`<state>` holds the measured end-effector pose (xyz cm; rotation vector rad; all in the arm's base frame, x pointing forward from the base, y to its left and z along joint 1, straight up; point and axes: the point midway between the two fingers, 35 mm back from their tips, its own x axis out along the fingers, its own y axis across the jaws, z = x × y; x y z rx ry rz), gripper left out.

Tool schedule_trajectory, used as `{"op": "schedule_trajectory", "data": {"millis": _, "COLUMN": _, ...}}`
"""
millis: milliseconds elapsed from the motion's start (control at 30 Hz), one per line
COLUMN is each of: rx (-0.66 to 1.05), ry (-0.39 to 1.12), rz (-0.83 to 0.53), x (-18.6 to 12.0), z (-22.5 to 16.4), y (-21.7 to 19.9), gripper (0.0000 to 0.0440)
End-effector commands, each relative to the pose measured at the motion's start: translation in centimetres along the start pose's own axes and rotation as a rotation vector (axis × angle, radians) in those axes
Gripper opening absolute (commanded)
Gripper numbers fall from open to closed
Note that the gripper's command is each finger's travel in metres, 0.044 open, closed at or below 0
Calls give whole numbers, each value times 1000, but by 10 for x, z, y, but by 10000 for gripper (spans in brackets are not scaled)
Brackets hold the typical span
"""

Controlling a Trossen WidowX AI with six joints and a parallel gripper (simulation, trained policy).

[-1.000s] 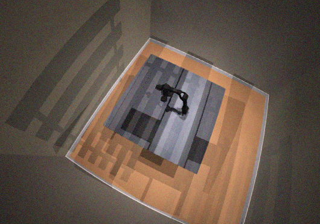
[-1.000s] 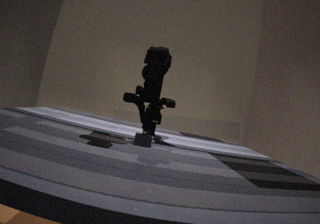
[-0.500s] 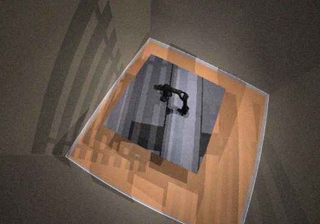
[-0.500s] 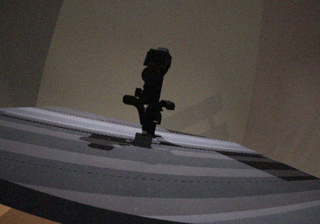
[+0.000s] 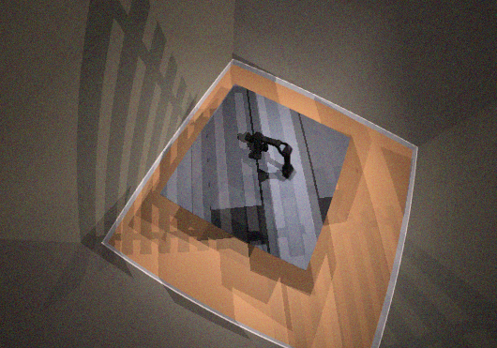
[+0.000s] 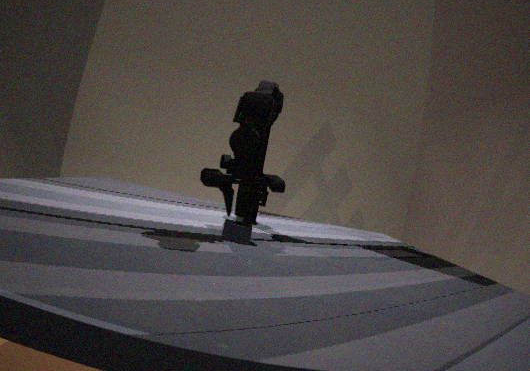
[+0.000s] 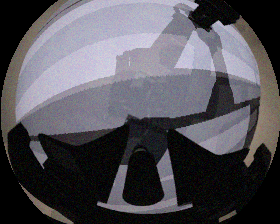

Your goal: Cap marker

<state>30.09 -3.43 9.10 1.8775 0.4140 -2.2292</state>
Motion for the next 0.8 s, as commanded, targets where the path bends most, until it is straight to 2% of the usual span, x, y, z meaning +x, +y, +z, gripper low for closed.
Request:
{"op": "schedule_trajectory", "data": {"millis": 0, "rx": -5, "ry": 4, "rz": -1, "x": -4, "z": 4, "y": -2, "gripper": 260}}
{"op": "schedule_trajectory", "data": {"millis": 233, "rx": -6, "ry": 33, "rz": 20, "x": -10, "z": 8, "y": -2, "gripper": 436}}
{"op": "schedule_trajectory", "data": {"millis": 767, "rx": 19, "ry": 170, "rz": 90, "x": -62, "z": 6, "y": 2, "gripper": 440}}
